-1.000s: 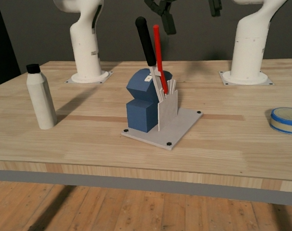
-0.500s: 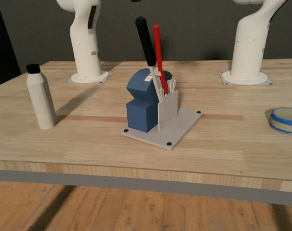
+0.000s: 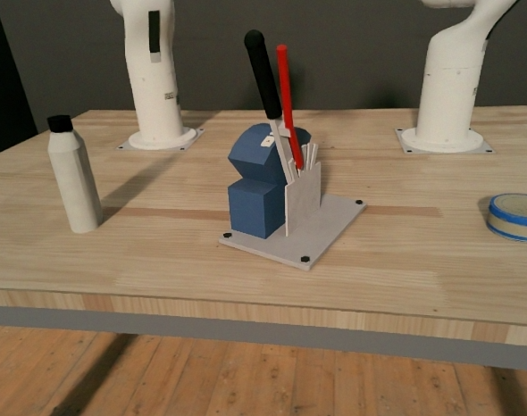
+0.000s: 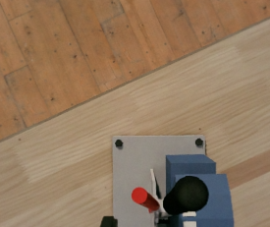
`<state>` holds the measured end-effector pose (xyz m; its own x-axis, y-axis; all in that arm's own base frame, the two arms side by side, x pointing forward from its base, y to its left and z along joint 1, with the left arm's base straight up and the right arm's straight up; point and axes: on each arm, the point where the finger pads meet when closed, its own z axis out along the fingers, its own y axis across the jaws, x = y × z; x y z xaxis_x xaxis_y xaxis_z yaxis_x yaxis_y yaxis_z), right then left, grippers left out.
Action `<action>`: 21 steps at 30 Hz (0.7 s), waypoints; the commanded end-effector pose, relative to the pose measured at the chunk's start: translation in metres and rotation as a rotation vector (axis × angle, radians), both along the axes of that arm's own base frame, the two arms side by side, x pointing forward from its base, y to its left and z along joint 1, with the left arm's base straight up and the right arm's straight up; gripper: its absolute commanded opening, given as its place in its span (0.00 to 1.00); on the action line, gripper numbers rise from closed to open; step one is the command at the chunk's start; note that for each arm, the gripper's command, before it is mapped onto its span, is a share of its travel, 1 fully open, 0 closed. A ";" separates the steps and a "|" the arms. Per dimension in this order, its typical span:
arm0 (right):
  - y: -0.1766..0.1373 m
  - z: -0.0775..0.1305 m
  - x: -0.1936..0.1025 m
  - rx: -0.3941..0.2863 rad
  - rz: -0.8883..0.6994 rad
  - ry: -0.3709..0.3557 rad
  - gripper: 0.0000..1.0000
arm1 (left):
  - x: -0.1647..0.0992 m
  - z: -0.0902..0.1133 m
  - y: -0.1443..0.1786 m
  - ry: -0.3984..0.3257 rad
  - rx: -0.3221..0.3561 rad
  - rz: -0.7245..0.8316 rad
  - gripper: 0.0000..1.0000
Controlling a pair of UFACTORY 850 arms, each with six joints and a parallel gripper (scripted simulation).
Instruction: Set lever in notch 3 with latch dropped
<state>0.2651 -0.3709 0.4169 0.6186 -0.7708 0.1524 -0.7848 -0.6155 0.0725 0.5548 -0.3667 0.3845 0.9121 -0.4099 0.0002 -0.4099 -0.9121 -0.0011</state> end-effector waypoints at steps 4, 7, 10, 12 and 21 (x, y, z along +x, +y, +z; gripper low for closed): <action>-0.029 0.016 -0.081 0.048 -0.193 0.008 1.00 | 0.000 0.001 -0.001 -0.001 -0.002 0.000 1.00; -0.034 0.021 -0.112 0.068 -0.271 0.008 1.00 | 0.000 0.001 -0.001 -0.001 -0.002 0.000 1.00; -0.036 0.027 -0.142 0.088 -0.347 0.006 1.00 | 0.000 0.001 -0.001 -0.001 -0.002 0.000 1.00; -0.036 0.031 -0.162 0.101 -0.398 0.004 1.00 | 0.000 0.001 -0.001 -0.001 -0.002 0.000 1.00; -0.029 0.044 -0.230 0.149 -0.575 -0.008 1.00 | 0.000 0.001 -0.001 -0.001 -0.002 0.000 1.00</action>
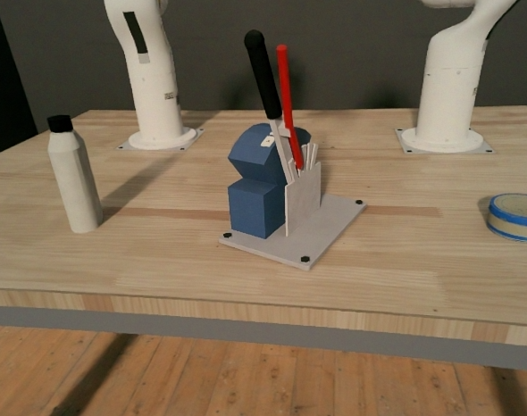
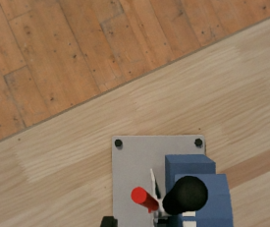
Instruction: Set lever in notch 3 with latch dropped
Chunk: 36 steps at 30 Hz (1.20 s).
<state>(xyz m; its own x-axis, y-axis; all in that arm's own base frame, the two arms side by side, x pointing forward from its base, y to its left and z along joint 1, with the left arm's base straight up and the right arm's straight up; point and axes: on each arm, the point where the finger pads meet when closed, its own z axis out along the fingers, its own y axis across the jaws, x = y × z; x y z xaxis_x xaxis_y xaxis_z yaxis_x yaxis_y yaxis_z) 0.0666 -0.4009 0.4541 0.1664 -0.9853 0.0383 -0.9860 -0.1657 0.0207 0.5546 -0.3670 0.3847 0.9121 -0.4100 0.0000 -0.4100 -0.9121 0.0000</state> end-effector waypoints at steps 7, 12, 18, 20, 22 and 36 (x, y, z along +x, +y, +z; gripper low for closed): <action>0.007 0.012 -0.056 0.035 -0.138 -0.015 1.00 | 0.000 0.001 0.000 -0.002 -0.001 0.000 1.00; 0.009 0.014 -0.062 0.040 -0.156 -0.017 1.00 | 0.000 0.001 0.000 -0.002 -0.001 0.000 1.00; 0.009 0.014 -0.063 0.040 -0.157 -0.017 1.00 | 0.000 0.001 0.000 -0.002 -0.001 0.000 1.00; 0.009 0.014 -0.063 0.040 -0.157 -0.017 1.00 | 0.000 0.001 0.000 -0.002 -0.001 0.000 0.00; 0.009 0.014 -0.063 0.040 -0.157 -0.017 1.00 | 0.000 0.001 0.000 -0.002 -0.001 0.000 0.00; 0.009 0.014 -0.063 0.040 -0.157 -0.017 1.00 | 0.000 0.001 0.000 -0.002 -0.001 0.000 0.00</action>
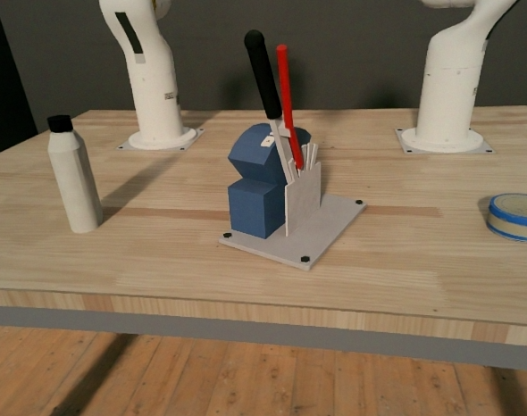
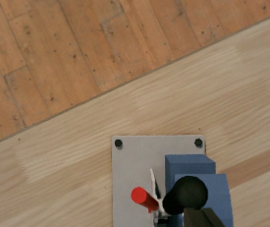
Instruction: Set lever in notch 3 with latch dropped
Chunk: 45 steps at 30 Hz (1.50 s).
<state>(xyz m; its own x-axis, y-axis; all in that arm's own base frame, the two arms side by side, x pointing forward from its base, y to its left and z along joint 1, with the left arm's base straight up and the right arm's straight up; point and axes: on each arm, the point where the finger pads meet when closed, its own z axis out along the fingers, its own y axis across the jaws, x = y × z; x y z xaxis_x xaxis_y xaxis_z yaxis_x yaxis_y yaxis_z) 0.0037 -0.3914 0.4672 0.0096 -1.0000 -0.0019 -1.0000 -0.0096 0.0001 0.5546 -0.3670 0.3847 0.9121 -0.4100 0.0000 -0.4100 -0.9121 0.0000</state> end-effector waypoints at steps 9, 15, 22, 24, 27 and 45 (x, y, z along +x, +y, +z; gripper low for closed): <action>0.000 0.001 0.000 -0.002 0.000 0.000 1.00 | 0.000 0.001 0.000 -0.002 -0.001 0.000 0.00; 0.000 0.001 0.000 -0.002 0.000 0.000 1.00 | 0.000 0.001 0.000 -0.002 -0.001 0.000 0.00; 0.000 0.001 0.000 -0.002 0.000 0.000 1.00 | 0.000 0.001 0.000 -0.002 -0.001 0.000 0.00; 0.000 0.001 0.000 -0.002 0.000 0.000 1.00 | 0.000 0.001 0.000 -0.002 -0.001 0.000 0.00; 0.000 0.001 0.000 -0.002 0.000 0.000 1.00 | 0.000 0.001 0.000 -0.002 -0.001 0.000 1.00; 0.000 0.001 0.000 -0.002 0.000 0.000 1.00 | 0.000 0.001 0.000 -0.002 -0.001 0.000 1.00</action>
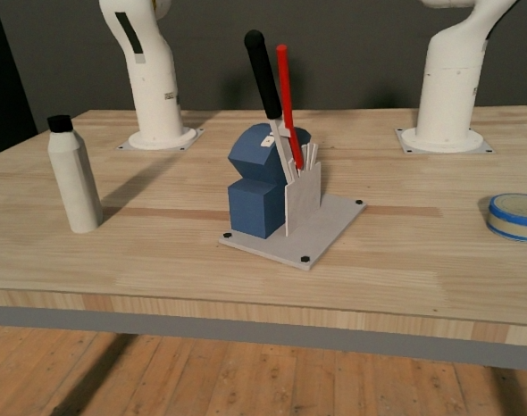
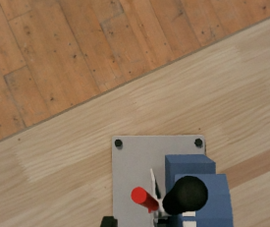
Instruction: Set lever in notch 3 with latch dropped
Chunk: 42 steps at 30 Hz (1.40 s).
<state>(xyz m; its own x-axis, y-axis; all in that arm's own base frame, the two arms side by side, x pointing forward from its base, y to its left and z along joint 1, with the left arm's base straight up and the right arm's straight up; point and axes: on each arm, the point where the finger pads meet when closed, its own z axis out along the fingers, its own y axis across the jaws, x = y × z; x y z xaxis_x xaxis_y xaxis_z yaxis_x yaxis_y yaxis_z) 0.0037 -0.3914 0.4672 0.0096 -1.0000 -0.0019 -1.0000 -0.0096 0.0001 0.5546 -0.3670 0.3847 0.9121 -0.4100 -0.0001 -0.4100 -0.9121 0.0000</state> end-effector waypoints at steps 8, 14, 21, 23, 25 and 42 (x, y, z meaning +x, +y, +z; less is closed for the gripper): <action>0.000 0.001 0.000 -0.002 0.000 0.000 1.00 | 0.000 0.001 0.000 -0.002 -0.001 0.000 1.00; 0.000 0.001 0.000 -0.002 0.000 0.000 1.00 | 0.000 -0.001 0.000 -0.002 -0.001 0.000 1.00; 0.000 0.001 0.000 -0.002 0.000 0.000 1.00 | 0.000 -0.004 0.000 -0.002 -0.001 0.000 1.00; 0.000 0.001 0.000 -0.002 0.000 0.000 1.00 | 0.000 -0.005 0.000 -0.002 -0.001 0.000 1.00; 0.000 0.001 0.000 -0.002 0.000 0.000 1.00 | 0.000 -0.007 0.000 -0.002 -0.001 0.000 1.00; 0.000 0.001 0.000 -0.002 0.000 0.000 1.00 | 0.000 -0.020 0.000 -0.002 -0.001 0.000 1.00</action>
